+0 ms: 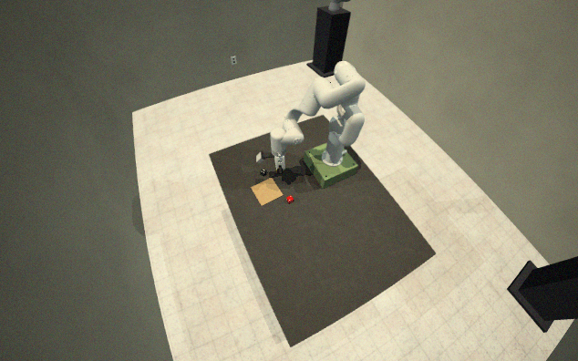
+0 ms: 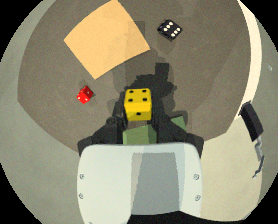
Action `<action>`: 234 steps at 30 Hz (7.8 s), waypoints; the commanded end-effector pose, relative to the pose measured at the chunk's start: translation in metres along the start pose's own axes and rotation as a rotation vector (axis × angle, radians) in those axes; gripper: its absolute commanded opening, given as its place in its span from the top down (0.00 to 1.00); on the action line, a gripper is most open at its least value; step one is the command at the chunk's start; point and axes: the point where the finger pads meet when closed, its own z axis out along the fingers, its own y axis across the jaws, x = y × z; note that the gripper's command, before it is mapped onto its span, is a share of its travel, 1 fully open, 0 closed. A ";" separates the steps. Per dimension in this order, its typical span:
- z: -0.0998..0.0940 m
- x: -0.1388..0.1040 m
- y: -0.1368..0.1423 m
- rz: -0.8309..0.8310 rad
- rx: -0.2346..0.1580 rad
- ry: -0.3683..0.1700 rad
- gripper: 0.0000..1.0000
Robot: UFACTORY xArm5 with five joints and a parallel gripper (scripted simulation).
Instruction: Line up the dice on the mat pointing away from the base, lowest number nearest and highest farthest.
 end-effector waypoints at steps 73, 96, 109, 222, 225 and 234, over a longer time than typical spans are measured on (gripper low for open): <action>0.086 0.039 -0.054 -0.312 0.000 0.000 0.73; 0.086 0.039 -0.054 -0.312 0.000 0.000 0.73; 0.086 0.039 -0.054 -0.312 0.000 0.000 0.73; 0.000 0.039 -0.054 -0.312 0.001 0.000 0.53; 0.000 0.039 -0.054 -0.312 0.001 0.000 0.00; 0.000 0.039 -0.054 -0.312 0.001 0.000 0.00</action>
